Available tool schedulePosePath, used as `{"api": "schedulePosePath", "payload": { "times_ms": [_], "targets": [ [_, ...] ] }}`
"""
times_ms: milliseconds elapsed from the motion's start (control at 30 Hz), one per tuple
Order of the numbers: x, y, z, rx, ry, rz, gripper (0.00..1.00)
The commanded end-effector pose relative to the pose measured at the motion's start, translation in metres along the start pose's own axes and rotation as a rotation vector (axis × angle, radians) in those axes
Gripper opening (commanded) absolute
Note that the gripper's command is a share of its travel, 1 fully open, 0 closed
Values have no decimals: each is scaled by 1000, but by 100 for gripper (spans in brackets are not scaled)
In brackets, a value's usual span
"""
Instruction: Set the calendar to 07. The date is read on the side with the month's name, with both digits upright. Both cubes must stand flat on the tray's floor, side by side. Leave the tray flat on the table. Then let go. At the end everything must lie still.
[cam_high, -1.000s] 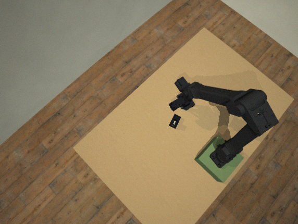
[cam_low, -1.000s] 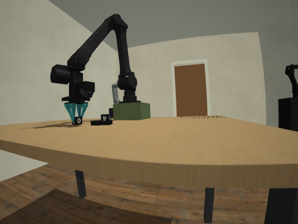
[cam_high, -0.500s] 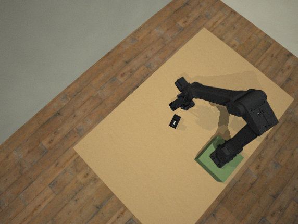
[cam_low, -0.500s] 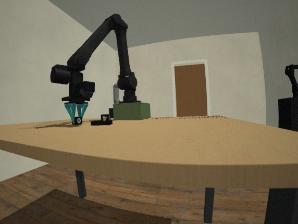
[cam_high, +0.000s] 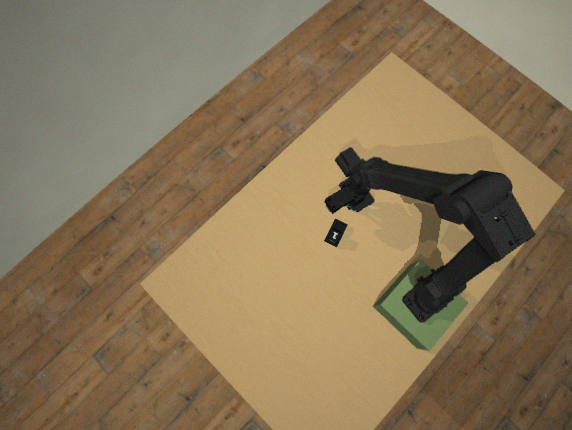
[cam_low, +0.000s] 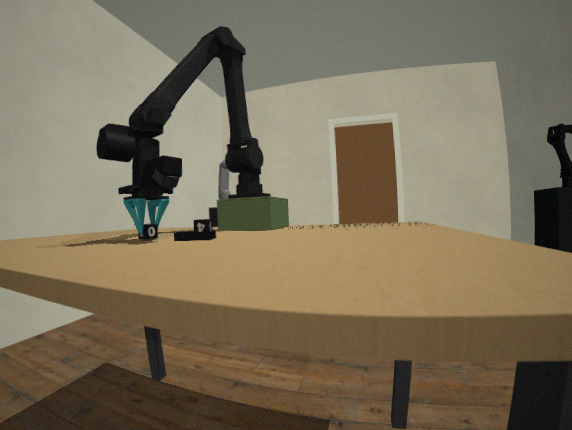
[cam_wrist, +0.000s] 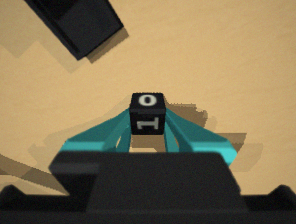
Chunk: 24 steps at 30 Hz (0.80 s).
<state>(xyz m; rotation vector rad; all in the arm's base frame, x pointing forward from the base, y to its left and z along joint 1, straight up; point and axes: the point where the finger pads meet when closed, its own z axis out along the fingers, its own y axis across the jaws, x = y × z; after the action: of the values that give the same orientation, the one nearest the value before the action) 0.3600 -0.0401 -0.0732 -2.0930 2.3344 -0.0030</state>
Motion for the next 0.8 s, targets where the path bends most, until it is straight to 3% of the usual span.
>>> {"api": "schedulePosePath", "payload": {
  "times_ms": [0, 767],
  "targets": [
    [-4, 2, 5, -5, -1, 1, 27],
    [-4, 0, 1, 10, -1, -9, 27]
  ]
}}
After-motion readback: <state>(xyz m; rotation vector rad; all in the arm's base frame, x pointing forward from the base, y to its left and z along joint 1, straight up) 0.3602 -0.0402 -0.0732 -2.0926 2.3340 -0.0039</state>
